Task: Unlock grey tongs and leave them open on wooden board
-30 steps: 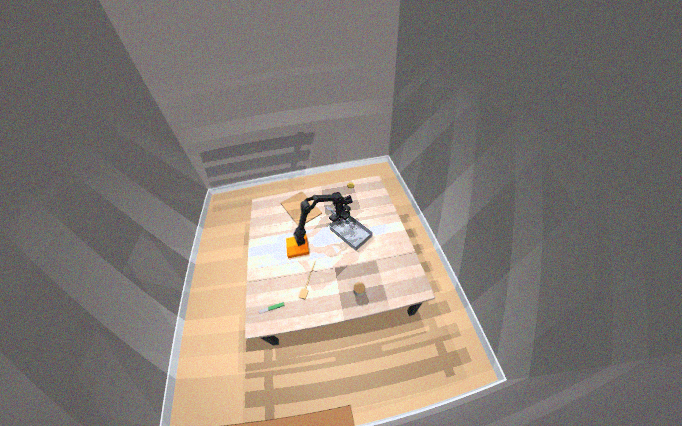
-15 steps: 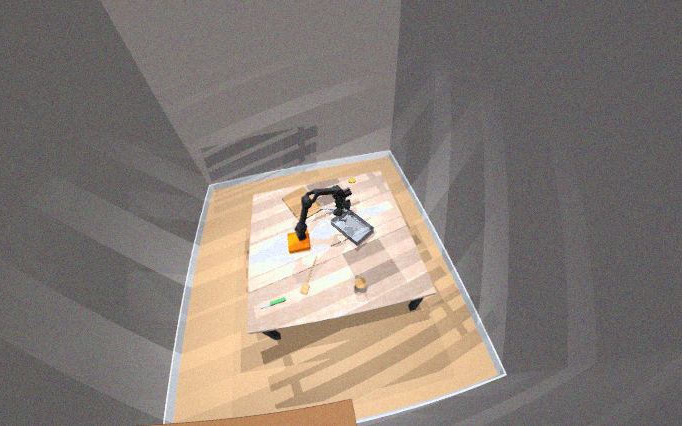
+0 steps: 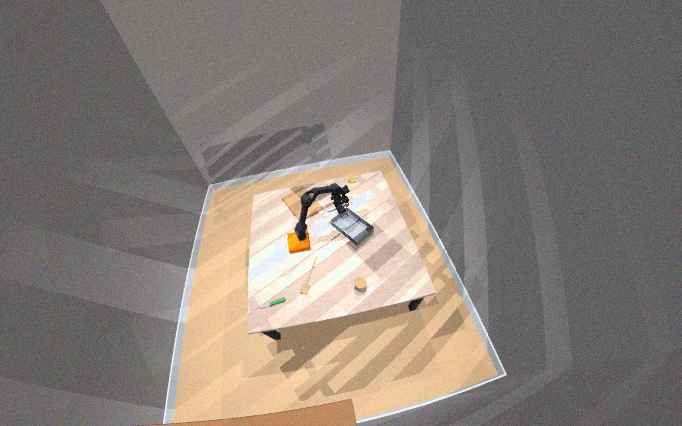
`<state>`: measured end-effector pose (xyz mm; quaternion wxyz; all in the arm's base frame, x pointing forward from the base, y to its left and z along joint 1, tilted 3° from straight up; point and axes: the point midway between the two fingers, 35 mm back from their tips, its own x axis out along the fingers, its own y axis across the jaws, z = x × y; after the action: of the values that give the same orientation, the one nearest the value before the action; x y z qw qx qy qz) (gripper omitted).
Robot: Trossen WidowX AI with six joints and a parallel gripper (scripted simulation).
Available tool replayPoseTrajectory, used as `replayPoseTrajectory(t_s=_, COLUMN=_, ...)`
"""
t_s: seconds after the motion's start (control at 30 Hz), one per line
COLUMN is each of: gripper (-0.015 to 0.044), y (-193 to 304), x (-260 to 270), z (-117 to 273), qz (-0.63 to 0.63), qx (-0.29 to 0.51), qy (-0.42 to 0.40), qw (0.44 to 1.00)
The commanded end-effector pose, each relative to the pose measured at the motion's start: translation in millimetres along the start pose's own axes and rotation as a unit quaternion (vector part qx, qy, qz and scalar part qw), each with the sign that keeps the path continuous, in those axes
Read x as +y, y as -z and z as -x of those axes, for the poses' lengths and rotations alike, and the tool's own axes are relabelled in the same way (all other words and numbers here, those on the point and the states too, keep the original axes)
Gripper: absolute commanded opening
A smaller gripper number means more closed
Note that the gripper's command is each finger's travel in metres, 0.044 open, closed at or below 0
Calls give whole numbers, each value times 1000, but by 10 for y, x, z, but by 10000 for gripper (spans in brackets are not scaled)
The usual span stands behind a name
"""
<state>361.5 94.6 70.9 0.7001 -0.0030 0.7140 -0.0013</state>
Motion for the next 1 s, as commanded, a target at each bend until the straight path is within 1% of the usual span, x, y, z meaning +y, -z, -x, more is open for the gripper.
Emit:
replayPoseTrajectory(t_s=0.0, gripper=-150, y=-3, x=85, z=7, qz=77, qx=-3, qy=-4, qw=997)
replayPoseTrajectory(t_s=0.23, gripper=-150, y=22, x=219, z=-1, qz=215, qx=-4, qy=-4, qw=977)
replayPoseTrajectory(t_s=0.47, gripper=-150, y=52, x=352, z=-9, qz=349, qx=-5, qy=-5, qw=937)
replayPoseTrajectory(t_s=0.7, gripper=-150, y=88, x=485, z=-17, qz=476, qx=-6, qy=-5, qw=879)
replayPoseTrajectory(t_s=0.97, gripper=-150, y=134, x=636, z=-27, qz=610, qx=-7, qy=-5, qw=793)
